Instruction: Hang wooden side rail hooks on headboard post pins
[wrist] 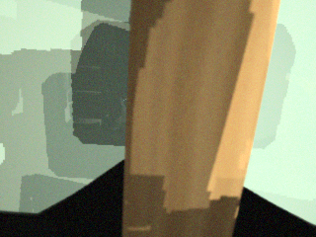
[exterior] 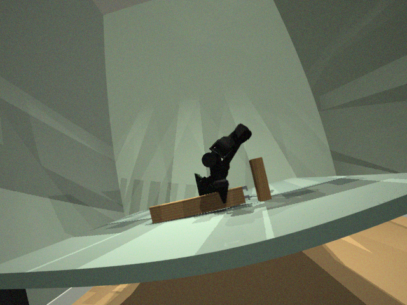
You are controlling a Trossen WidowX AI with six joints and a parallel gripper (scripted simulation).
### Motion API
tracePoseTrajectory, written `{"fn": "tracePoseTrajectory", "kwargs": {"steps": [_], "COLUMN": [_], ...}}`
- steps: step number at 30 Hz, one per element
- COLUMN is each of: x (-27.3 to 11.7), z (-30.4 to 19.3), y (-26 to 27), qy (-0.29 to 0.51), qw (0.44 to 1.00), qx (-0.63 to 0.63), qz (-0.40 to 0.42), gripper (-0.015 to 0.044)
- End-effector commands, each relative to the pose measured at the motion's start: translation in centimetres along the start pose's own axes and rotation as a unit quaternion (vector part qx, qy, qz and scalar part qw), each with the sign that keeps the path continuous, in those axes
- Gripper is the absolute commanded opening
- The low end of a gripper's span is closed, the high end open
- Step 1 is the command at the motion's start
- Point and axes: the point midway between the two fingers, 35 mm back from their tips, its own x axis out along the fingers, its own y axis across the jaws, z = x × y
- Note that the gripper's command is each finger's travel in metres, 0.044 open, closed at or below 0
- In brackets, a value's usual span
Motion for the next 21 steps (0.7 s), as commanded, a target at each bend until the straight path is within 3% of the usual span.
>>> {"fn": "tracePoseTrajectory", "kwargs": {"steps": [1, 21], "x": [-0.68, -1.02], "z": [0.11, 0.11], "y": [0.36, 0.35], "qy": [-0.002, -0.002], "qw": [1.0, 1.0], "qx": [-0.003, -0.003], "qz": [0.009, 0.009], "gripper": [0.0, 0.0]}}
